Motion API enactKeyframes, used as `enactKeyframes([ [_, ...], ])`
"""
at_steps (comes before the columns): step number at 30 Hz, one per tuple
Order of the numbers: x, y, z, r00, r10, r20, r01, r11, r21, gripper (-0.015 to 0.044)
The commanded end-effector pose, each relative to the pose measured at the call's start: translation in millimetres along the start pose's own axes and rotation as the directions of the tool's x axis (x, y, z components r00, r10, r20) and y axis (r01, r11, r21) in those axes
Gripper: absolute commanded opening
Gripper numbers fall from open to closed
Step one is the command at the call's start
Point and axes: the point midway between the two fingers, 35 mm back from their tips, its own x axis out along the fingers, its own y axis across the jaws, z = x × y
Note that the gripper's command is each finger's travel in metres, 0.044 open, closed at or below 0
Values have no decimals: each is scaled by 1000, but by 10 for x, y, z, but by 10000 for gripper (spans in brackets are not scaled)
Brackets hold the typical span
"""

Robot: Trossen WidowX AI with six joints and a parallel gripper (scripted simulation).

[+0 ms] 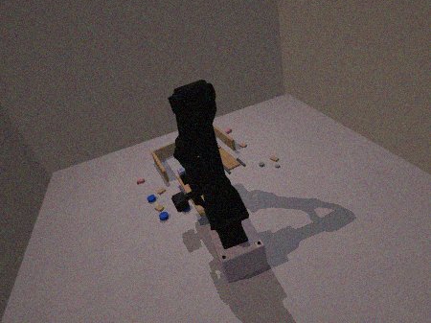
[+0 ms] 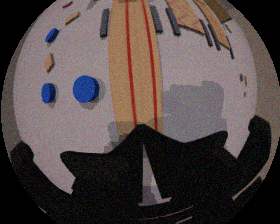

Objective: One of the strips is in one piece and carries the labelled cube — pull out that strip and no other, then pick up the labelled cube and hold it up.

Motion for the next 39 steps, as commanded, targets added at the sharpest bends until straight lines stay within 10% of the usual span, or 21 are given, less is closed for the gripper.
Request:
enactKeyframes([
  [1, 63, 3, -183, 999, 2, -50, -2, 1000, -4, 0],
  [39, 57, 1, -315, 999, 2, -51, -2, 1000, -4, 0],
])
